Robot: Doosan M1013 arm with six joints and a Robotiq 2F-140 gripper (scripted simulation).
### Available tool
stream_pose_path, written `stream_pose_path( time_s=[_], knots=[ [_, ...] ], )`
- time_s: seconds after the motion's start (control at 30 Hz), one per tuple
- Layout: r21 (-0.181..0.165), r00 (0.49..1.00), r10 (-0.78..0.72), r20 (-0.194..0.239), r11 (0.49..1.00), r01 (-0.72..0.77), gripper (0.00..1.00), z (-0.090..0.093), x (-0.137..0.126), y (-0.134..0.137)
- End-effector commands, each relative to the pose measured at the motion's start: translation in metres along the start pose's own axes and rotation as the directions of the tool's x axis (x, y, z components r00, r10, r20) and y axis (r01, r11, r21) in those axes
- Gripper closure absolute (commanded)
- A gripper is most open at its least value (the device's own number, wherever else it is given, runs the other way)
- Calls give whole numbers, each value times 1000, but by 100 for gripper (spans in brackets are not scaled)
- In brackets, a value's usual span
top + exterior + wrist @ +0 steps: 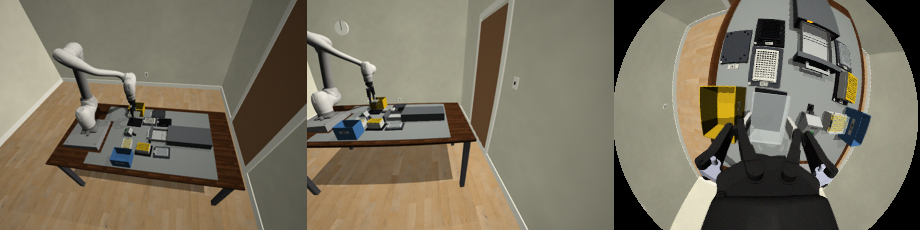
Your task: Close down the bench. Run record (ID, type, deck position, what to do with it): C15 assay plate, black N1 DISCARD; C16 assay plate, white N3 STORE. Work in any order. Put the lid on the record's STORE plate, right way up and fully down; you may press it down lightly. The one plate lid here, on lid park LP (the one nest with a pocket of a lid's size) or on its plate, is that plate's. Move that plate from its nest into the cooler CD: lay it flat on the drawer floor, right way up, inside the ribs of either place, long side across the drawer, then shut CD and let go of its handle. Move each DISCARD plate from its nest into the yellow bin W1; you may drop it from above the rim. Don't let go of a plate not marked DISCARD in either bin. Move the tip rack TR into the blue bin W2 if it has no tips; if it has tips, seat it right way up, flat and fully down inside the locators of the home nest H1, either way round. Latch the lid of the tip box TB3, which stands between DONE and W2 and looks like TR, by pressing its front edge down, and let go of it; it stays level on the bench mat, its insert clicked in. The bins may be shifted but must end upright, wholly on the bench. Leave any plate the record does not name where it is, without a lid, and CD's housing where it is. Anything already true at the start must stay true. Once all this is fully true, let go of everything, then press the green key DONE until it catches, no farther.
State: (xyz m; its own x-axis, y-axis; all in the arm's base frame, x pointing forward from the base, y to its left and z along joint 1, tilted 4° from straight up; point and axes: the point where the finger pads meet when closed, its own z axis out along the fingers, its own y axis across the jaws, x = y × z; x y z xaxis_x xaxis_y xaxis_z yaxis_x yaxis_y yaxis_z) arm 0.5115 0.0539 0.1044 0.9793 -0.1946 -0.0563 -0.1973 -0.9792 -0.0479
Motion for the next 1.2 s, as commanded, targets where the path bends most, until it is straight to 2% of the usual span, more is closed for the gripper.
stream_pose_path(
  time_s=[0.0, 1.17],
  knots=[
    [1, 1000, -3, 0, 1000, 3, 100, 0, 6, -1],
    [1, 1000, -3, 0, 1000, 3, 100, 0, 88, -14]
  ],
)
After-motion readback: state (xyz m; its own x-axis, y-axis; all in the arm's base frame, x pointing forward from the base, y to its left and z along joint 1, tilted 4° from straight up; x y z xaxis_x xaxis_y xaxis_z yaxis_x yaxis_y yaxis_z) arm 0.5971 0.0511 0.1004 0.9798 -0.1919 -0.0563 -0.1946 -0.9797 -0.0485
